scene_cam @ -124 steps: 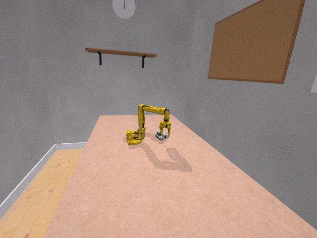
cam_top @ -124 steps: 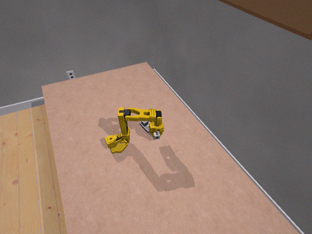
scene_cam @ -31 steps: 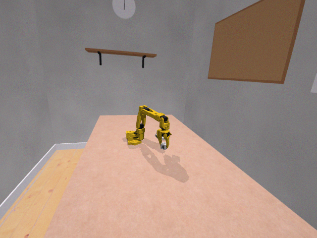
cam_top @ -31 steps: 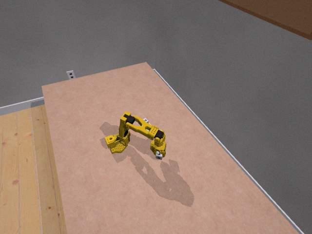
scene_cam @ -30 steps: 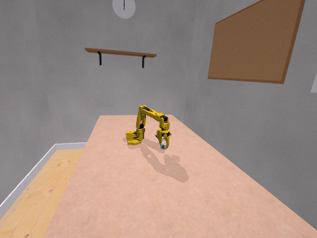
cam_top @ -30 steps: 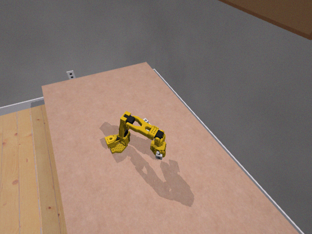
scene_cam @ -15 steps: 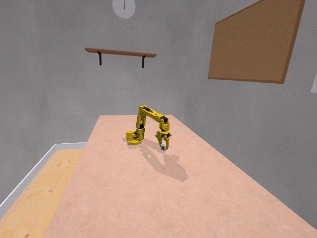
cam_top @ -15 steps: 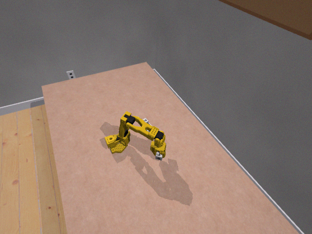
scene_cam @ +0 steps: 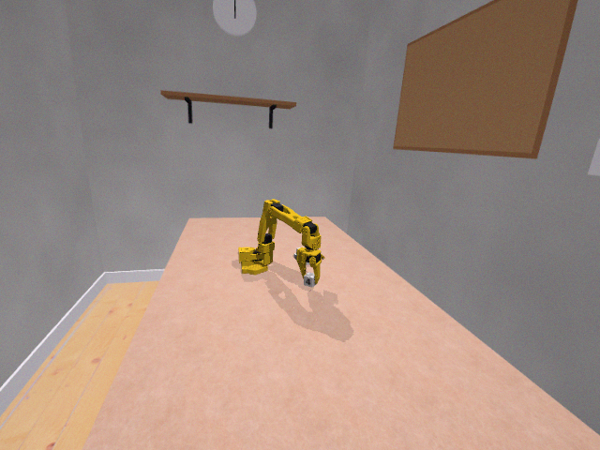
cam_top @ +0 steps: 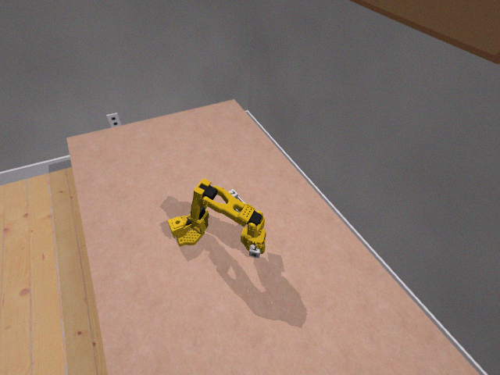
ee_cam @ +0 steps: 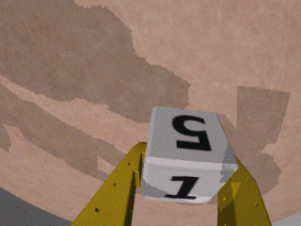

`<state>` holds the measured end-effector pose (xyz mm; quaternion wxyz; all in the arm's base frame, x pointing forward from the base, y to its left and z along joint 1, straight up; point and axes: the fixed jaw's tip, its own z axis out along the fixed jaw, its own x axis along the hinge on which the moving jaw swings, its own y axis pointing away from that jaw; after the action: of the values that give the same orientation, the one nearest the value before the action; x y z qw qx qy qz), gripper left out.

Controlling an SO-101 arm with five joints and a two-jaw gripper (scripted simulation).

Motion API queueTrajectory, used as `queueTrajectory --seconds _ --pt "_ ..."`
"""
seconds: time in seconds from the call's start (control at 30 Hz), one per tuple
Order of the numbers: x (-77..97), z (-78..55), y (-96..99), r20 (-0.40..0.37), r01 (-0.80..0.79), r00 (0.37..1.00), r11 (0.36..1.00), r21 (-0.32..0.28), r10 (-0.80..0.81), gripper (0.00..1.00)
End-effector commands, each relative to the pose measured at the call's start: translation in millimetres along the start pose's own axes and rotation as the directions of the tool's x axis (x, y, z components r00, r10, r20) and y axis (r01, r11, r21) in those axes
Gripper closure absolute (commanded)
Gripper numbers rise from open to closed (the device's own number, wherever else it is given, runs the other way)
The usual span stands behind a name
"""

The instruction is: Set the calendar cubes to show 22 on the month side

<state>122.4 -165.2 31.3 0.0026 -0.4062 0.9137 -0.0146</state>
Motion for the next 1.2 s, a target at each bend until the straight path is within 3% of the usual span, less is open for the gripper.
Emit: queueTrajectory --seconds 0.0,1.17 --pt "1.8 -2.9 -2.5 -0.003 -0.013 1.0 1.0 0.025 0.013 1.0" --pt "1.8 9.2 -2.7 -0.003 -0.013 1.0 1.0 0.025 0.013 1.0"
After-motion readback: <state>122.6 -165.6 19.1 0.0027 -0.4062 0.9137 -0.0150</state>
